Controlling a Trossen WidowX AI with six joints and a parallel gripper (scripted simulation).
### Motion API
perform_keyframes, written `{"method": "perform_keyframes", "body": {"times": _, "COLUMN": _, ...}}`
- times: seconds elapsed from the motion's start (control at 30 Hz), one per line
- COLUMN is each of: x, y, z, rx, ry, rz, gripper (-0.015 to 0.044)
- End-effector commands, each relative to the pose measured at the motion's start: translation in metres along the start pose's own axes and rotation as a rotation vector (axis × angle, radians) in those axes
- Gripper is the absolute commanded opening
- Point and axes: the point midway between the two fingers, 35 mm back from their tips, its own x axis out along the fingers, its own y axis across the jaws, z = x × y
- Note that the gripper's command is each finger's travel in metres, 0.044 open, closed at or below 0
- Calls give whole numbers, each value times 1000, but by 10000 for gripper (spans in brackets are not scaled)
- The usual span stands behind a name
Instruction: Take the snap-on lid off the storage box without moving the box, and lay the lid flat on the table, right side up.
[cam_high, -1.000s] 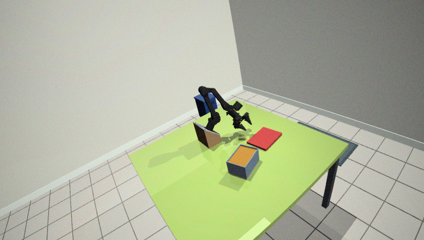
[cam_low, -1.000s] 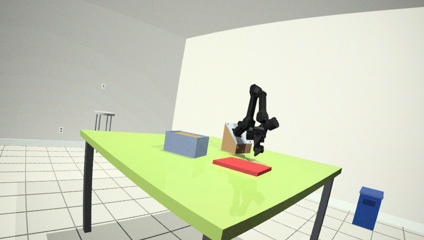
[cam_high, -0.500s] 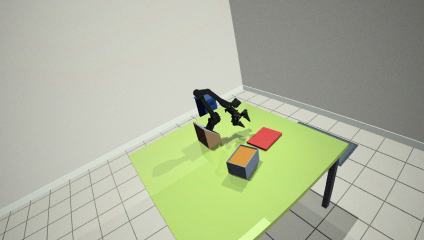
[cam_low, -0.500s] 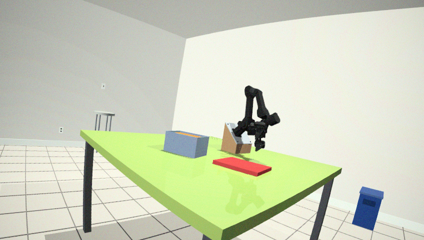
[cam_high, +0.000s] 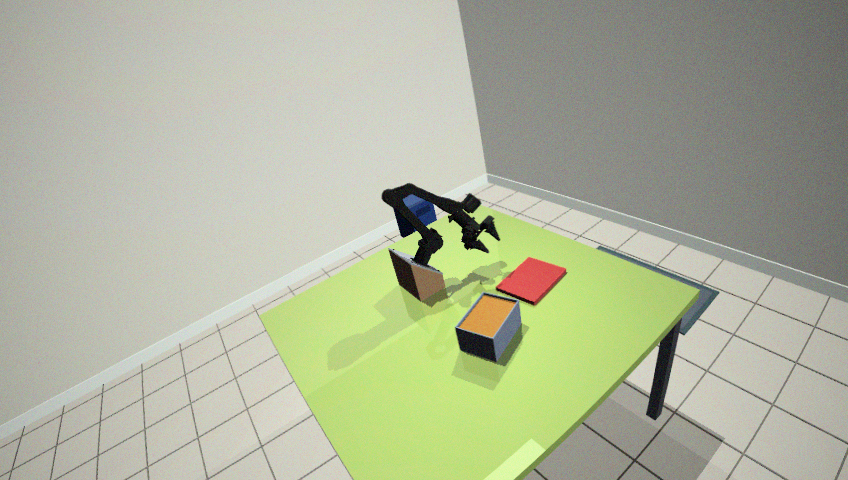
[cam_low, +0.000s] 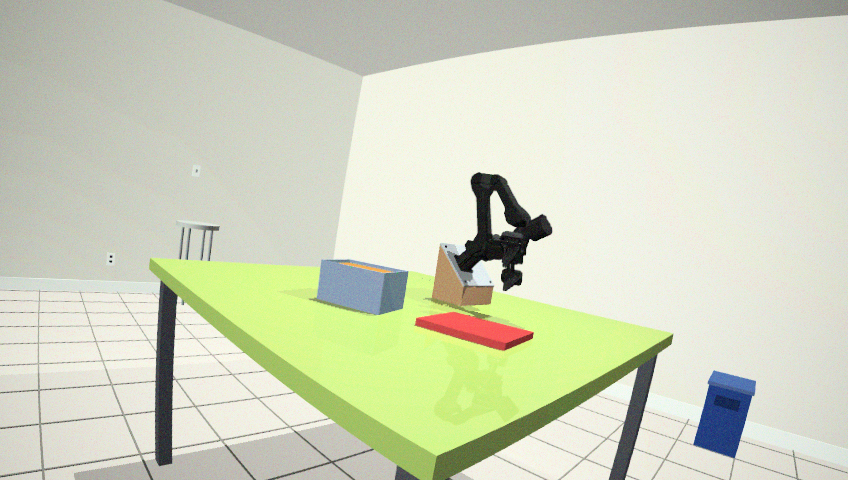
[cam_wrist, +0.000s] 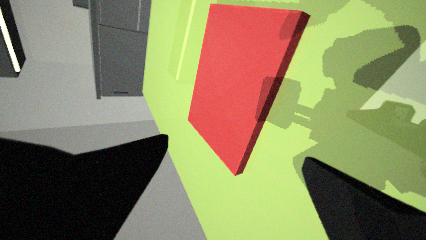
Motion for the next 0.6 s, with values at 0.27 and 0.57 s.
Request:
{"method": "perform_keyframes", "body": {"times": 0.27, "x": -6, "y": 4, "z": 0, "rx": 11, "ry": 5, "rz": 9, "gripper": 440}}
{"method": "perform_keyframes", "body": {"times": 0.57, "x": -6, "y": 4, "z": 0, "rx": 11, "ry": 5, "rz": 9, "gripper": 440}}
